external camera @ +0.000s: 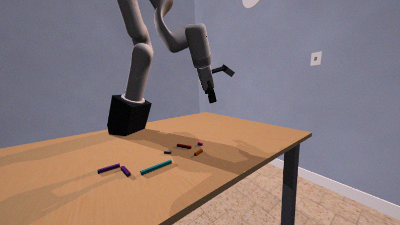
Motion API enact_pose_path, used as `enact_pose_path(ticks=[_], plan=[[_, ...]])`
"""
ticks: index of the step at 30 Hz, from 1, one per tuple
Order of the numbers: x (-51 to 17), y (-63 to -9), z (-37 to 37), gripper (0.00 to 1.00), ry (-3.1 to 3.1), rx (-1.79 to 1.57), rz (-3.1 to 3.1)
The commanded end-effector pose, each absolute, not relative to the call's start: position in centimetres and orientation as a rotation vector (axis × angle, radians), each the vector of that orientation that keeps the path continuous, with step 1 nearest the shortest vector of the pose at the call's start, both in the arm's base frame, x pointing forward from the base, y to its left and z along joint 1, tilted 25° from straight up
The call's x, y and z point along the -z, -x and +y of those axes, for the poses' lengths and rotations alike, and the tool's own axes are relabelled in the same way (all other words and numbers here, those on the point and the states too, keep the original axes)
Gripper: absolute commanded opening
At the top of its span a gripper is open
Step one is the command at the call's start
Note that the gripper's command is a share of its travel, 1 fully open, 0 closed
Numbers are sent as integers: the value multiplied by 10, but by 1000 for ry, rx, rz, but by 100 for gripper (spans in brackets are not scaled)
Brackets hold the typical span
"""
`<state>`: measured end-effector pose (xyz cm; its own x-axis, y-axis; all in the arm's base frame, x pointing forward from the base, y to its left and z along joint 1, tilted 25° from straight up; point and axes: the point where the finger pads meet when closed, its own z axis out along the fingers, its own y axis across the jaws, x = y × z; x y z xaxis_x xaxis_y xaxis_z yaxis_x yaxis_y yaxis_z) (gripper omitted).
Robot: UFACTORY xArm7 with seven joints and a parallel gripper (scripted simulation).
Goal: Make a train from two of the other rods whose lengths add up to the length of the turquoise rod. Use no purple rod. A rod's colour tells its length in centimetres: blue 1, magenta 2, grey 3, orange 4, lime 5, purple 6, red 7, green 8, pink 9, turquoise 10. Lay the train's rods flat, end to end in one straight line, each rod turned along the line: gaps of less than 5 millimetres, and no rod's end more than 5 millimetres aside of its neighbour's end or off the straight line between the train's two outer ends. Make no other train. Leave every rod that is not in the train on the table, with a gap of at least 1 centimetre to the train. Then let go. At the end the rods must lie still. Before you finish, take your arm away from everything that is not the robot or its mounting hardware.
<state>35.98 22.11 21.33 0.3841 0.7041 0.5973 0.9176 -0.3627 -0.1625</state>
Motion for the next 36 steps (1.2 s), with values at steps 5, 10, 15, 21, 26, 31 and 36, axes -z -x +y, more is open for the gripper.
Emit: enact_pose_path(ticks=[5,10,15,21,26,31,36], plan=[[-213,-363,223,100,2173,604,-1388],[-194,-379,219,100,2242,602,-1332],[-176,-394,212,100,2315,602,-1283],[-176,-394,212,100,2315,602,-1283],[-176,-394,212,100,2315,602,-1283],[-176,-394,212,100,2315,602,-1283],[-144,-420,194,100,2457,610,-1203]])
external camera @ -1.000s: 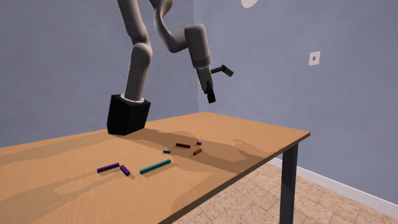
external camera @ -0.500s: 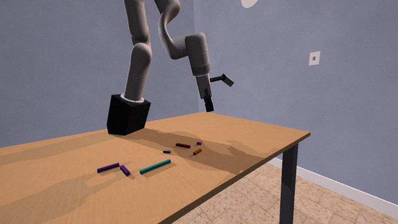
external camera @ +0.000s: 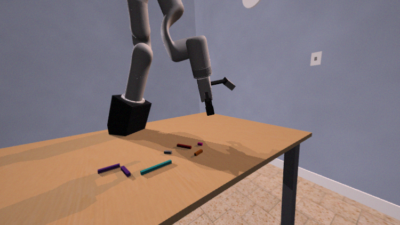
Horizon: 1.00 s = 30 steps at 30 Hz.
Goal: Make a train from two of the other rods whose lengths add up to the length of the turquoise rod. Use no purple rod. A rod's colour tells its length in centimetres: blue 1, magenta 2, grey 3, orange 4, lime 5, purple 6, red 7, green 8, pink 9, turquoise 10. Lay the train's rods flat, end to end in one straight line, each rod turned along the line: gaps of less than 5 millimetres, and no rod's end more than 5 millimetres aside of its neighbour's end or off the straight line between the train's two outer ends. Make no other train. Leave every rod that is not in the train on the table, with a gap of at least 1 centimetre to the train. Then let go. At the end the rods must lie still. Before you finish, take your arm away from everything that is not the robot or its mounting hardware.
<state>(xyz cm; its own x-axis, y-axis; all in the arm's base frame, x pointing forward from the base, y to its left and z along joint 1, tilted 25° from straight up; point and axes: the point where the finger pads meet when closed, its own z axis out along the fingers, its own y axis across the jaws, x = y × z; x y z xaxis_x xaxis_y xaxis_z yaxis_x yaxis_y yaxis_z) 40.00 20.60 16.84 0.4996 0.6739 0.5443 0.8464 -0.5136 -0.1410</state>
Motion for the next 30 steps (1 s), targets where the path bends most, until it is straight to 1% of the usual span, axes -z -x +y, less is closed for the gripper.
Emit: enact_pose_path(ticks=[1,24,26,30], plan=[[-144,-420,194,100,2457,610,-1203],[-144,-420,194,100,2457,610,-1203],[-120,-439,173,100,2585,625,-1147],[-120,-439,173,100,2585,625,-1147]])
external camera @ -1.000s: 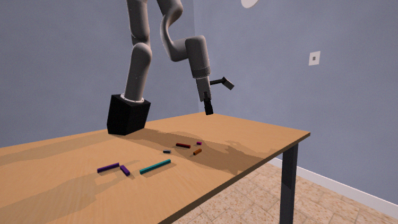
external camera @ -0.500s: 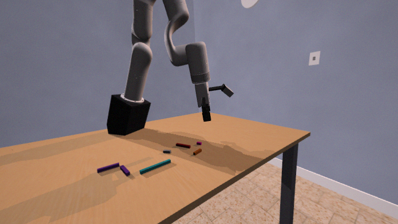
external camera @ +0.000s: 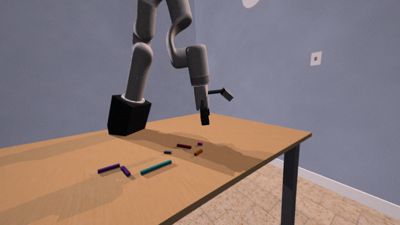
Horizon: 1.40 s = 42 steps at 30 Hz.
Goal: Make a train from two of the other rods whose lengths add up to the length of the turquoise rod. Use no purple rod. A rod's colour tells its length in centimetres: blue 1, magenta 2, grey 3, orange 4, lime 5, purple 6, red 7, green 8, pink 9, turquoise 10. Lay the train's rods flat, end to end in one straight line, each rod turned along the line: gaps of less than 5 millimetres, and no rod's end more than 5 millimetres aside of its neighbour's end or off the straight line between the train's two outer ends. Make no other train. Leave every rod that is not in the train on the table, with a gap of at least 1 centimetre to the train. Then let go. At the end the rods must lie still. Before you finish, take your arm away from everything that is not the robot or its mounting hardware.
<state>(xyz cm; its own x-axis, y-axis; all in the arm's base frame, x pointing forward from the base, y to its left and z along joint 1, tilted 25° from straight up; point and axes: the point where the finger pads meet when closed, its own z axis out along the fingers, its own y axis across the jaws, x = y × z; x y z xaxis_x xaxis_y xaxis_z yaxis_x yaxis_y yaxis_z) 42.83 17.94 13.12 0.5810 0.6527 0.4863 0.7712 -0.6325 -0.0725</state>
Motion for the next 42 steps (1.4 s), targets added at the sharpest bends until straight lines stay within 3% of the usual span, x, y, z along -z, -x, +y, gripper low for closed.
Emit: enact_pose_path(ticks=[1,42], plan=[[-120,-439,173,100,2585,625,-1147],[-96,-461,142,100,2751,655,-1090]])
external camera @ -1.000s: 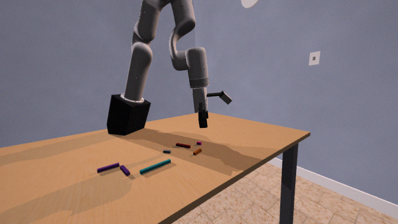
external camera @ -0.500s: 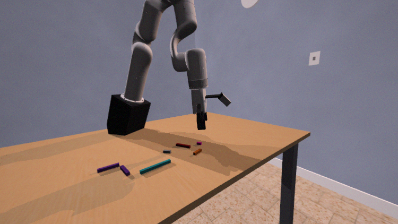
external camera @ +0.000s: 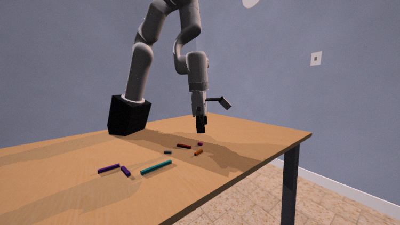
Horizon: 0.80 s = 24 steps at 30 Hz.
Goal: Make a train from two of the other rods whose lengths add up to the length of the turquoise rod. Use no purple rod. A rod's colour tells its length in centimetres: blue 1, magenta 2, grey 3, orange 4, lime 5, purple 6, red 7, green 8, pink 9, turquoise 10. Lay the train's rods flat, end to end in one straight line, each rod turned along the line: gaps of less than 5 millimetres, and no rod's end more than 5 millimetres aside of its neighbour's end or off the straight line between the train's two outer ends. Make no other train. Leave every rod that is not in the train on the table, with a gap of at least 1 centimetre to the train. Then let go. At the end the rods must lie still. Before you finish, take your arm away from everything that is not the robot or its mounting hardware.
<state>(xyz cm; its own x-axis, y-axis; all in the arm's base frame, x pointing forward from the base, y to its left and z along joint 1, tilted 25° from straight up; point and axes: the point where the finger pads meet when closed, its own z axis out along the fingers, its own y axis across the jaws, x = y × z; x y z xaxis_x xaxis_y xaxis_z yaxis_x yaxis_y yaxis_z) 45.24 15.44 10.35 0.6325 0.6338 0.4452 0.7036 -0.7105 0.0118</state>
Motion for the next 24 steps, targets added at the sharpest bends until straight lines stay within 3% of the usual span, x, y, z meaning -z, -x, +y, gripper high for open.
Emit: enact_pose_path(ticks=[1,24], plan=[[-96,-461,142,100,2751,655,-1090],[-91,-466,133,100,2796,666,-1077]])
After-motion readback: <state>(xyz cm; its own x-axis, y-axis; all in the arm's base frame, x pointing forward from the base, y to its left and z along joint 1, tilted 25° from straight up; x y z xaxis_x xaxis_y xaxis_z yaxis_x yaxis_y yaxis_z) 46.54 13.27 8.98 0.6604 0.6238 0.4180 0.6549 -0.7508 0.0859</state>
